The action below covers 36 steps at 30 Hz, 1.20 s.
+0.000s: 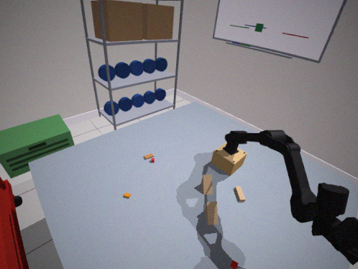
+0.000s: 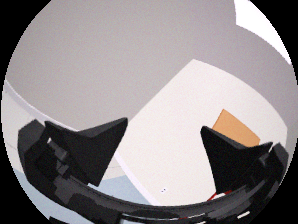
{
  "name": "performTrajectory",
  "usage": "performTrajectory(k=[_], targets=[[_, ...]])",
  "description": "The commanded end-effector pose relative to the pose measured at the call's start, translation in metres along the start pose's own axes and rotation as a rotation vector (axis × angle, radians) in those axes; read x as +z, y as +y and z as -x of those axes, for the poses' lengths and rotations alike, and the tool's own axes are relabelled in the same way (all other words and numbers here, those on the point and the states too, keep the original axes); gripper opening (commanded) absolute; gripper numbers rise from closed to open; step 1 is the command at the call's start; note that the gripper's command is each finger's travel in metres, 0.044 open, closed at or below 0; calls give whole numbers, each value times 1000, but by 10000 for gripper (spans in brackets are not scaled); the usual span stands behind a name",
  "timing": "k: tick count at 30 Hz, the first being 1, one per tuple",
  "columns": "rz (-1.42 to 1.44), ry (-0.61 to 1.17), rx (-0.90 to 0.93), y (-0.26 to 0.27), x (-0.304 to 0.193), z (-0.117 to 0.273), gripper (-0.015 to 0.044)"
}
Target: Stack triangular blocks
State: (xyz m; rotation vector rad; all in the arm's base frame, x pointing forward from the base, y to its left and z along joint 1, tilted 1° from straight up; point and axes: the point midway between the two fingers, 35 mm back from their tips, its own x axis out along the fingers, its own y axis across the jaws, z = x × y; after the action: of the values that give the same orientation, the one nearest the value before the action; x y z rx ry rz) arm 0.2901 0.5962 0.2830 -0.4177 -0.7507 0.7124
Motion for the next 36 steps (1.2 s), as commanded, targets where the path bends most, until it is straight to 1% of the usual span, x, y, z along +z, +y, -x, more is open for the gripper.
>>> performTrajectory(k=[1,6,10,15,19,24,28,32,36], targets=[[-456,314,121,-8,-78,9,440],[-685,491,112,-16,-111,22,440],[-863,637,71,-23,-137,38,440],[-1085,825,-25,-34,-166,63,440],[-1257,974,-142,-44,-187,87,440],[-1459,1152,-341,-57,-208,122,440],[-1605,1279,-544,-69,-221,153,440],[-1730,1386,-788,-81,-230,187,440],[-1828,1465,-1074,-94,-234,222,440]])
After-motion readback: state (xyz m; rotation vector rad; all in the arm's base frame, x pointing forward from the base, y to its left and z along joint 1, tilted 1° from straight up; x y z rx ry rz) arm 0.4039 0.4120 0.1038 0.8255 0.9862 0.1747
